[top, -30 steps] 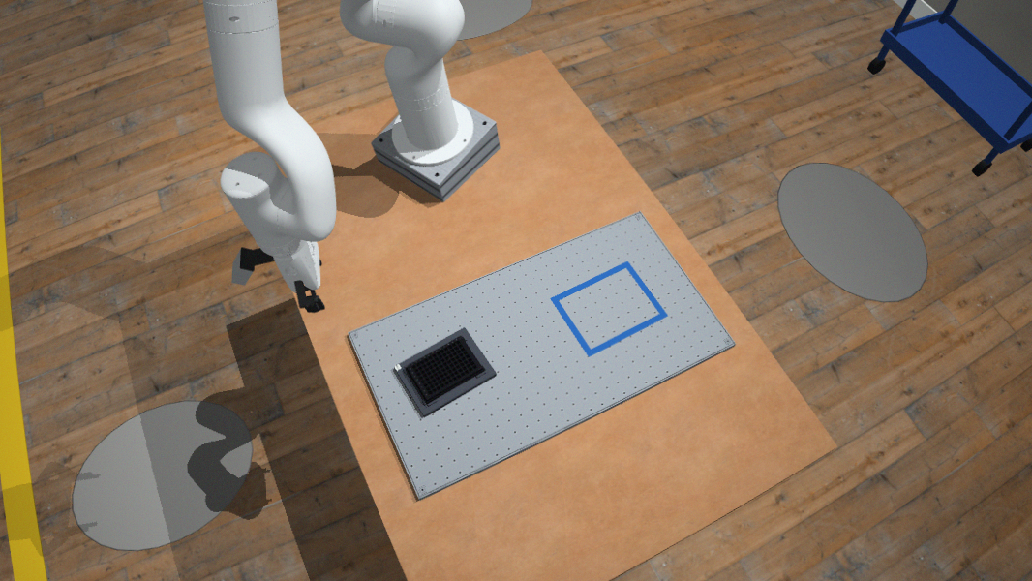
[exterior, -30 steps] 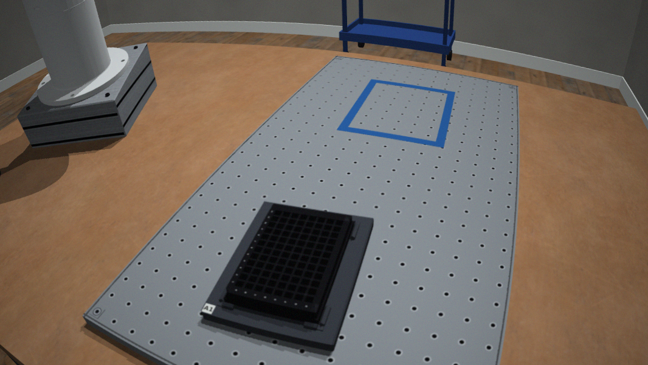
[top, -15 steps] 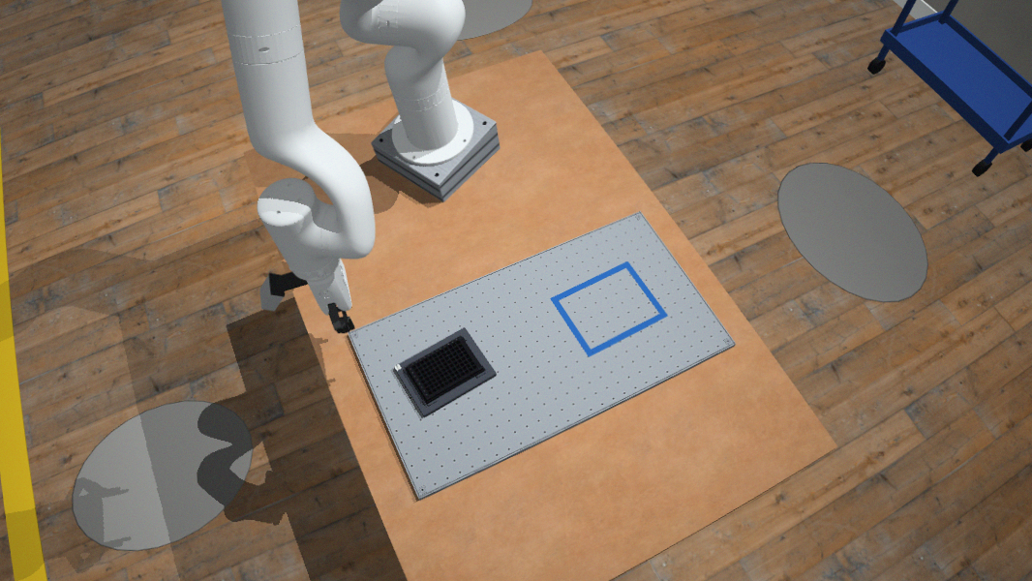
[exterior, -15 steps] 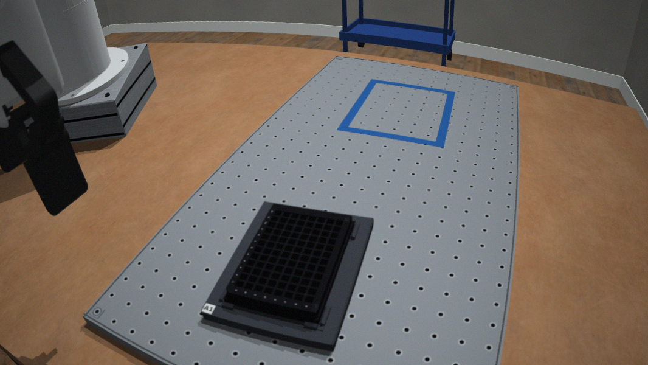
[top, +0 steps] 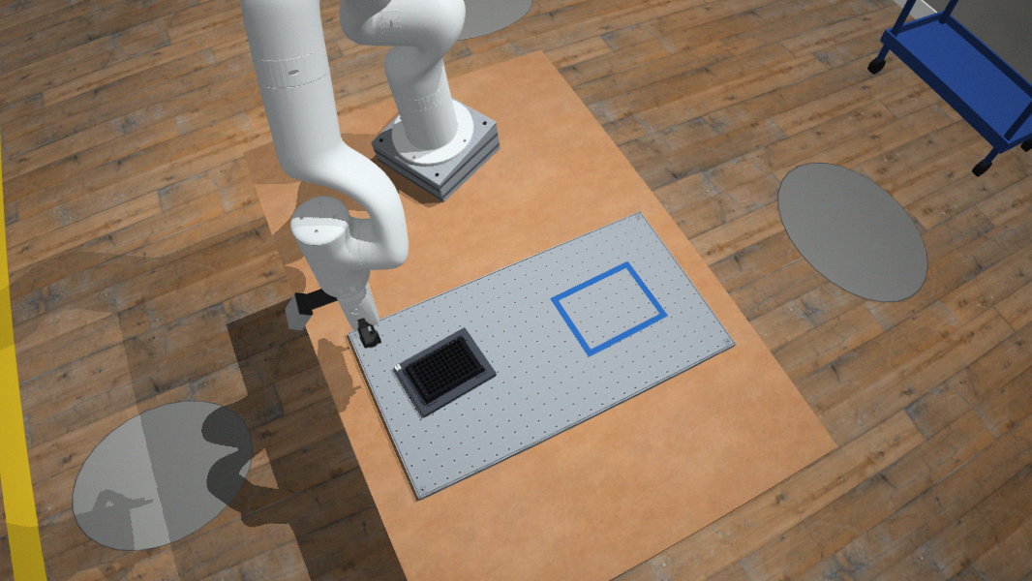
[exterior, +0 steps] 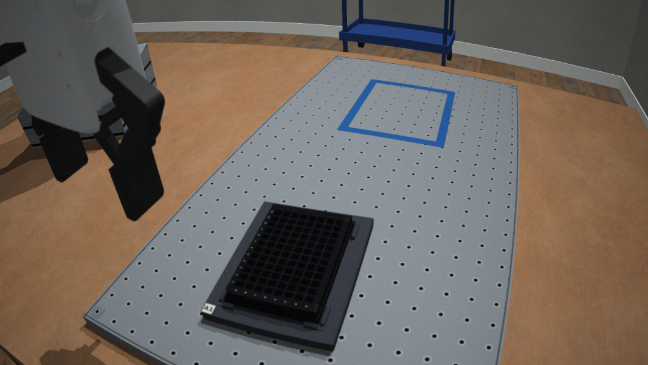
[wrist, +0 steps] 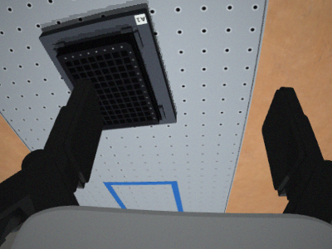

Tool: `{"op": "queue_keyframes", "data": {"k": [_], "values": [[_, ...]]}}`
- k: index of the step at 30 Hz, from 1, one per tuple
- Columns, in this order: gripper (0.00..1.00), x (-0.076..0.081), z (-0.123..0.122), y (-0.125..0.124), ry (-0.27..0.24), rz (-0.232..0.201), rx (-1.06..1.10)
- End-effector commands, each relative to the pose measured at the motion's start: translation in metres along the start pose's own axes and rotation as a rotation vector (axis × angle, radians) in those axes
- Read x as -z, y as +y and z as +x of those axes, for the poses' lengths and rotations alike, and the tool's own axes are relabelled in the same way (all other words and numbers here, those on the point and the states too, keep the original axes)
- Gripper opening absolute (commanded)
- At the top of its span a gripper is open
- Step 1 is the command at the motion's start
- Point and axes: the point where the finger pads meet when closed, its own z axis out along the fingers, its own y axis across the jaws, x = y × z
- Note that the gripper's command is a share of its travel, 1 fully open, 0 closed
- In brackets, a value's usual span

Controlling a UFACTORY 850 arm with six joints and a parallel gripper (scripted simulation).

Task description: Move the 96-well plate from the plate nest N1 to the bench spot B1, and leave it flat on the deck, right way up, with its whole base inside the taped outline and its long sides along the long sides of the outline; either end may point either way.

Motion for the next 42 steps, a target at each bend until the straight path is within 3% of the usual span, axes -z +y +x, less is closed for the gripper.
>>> {"op": "queue_keyframes", "data": {"k": [1, 18, 23, 33, 42], "values": [[1.00, -0.008, -0.015, -0.015, 0.013, 0.000, 0.057], [1.00, -0.033, -0.068, -0.054, 0.024, 0.004, 0.129], [1.00, -0.034, -0.071, -0.056, 0.024, 0.004, 0.129], [1.00, -0.051, -0.111, -0.078, 0.032, 0.010, 0.202], [1.00, -0.051, -0.111, -0.078, 0.032, 0.010, 0.202]]}}
